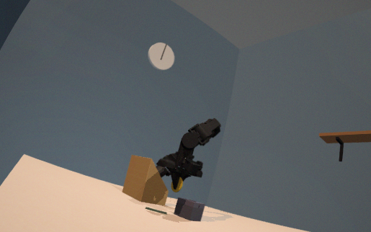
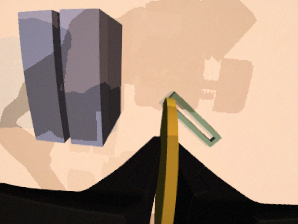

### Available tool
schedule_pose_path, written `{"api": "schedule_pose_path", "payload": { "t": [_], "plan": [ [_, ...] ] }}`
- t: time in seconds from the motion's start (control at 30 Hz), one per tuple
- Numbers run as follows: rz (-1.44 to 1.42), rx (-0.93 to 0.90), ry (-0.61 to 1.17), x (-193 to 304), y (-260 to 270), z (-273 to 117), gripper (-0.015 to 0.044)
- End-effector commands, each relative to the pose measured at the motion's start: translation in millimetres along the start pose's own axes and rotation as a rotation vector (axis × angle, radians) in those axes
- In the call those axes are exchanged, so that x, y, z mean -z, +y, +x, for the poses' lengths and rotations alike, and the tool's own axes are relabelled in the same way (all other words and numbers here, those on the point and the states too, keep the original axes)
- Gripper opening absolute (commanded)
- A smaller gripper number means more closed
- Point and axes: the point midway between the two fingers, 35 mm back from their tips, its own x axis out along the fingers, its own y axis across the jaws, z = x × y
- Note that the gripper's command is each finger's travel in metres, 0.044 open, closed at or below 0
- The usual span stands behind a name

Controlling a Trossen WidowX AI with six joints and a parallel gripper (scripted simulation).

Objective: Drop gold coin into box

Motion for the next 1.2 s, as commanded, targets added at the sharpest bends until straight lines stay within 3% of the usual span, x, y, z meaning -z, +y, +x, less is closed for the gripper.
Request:
{"api": "schedule_pose_path", "payload": {
  "t": [0.0,0.83,1.17],
  "plan": [
    [0.001,-0.002,-0.005,-5.4,11.6,-1.5,0.0],
    [-0.001,-0.014,-0.004,-23.8,73.6,-0.3,0.0],
    [-0.005,-0.01,-0.001,-23.1,68.1,0.6,0.0]
  ]
}}
